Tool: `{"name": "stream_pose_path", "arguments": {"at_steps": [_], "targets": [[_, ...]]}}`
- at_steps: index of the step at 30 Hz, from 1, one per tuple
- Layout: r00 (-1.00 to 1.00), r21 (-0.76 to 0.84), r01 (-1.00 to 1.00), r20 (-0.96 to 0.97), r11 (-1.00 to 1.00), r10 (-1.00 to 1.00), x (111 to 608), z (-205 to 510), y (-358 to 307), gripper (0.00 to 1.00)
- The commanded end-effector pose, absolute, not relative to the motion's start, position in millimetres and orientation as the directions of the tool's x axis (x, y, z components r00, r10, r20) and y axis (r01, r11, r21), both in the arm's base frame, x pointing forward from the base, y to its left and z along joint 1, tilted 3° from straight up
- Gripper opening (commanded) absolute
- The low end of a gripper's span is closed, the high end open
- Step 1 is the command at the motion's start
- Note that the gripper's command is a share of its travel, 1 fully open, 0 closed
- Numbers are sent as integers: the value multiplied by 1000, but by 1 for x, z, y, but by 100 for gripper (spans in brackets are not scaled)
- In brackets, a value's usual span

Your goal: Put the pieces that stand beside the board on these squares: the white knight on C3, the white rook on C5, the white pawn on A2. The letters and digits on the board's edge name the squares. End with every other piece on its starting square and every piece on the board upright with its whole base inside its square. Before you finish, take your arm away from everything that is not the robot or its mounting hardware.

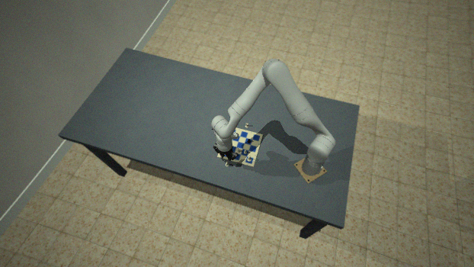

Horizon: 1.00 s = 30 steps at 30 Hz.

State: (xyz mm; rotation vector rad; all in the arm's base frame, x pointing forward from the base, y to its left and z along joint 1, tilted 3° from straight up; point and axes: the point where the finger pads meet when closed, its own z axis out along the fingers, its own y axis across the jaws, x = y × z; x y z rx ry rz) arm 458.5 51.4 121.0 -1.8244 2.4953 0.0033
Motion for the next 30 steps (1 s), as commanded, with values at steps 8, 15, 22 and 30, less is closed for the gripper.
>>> {"name": "stream_pose_path", "arguments": {"at_steps": [8,15,22,30], "targets": [[-301,-27,-953,-42,302,-953,459,109,52,37],[-301,-27,-953,-42,302,-953,459,101,53,37],[-301,-27,-953,-42,302,-953,459,90,53,37],[-301,-27,-953,-42,302,-953,460,83,53,37]]}}
